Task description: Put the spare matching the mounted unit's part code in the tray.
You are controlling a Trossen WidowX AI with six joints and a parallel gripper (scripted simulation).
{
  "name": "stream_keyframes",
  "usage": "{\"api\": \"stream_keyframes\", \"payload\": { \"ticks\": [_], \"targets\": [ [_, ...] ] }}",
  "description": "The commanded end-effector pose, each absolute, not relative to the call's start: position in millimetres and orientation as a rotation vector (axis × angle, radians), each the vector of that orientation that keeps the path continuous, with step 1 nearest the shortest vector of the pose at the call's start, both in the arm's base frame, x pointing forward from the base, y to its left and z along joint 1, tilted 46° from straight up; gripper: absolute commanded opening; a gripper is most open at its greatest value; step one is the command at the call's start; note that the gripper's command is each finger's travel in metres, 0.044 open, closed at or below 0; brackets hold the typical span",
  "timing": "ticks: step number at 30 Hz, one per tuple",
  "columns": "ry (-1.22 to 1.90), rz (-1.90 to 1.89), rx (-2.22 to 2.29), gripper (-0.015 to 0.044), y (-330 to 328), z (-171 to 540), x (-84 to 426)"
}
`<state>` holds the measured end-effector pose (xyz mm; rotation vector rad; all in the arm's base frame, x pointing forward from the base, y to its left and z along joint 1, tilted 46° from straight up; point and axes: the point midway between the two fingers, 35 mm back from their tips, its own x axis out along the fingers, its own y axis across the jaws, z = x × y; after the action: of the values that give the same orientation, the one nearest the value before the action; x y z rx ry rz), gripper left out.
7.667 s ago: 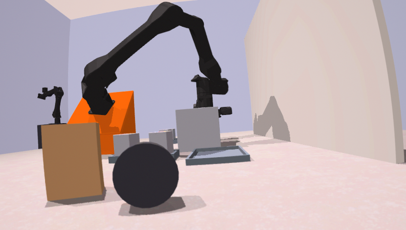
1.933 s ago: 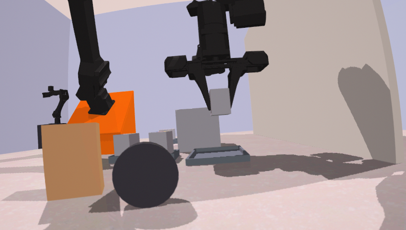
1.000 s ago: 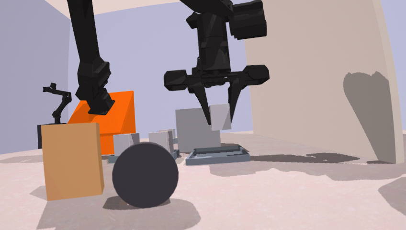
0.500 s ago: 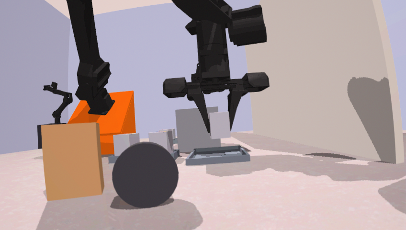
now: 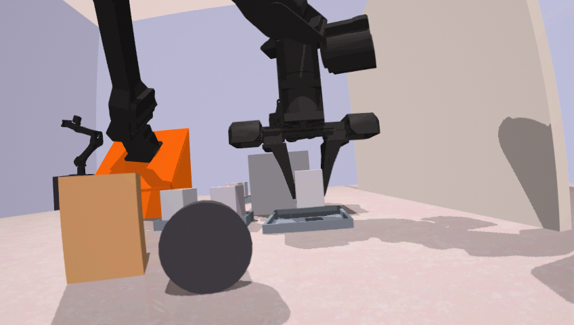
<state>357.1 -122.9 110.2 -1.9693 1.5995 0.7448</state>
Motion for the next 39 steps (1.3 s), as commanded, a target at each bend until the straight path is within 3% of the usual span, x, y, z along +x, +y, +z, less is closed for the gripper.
{"api": "stream_keyframes", "payload": {
  "ticks": [1,7,24,31,39],
  "targets": [
    [1.598,0.756,-1.973,0.0000,-125,106,356],
    [1.599,0.754,-1.974,0.0000,-129,103,355],
    [1.601,0.744,-1.970,0.0440,-126,108,357],
    [1.596,0.760,-1.970,0.0440,-52,175,339],
    [1.585,0.766,-1.977,0.0440,-51,174,339]
  ]
}}
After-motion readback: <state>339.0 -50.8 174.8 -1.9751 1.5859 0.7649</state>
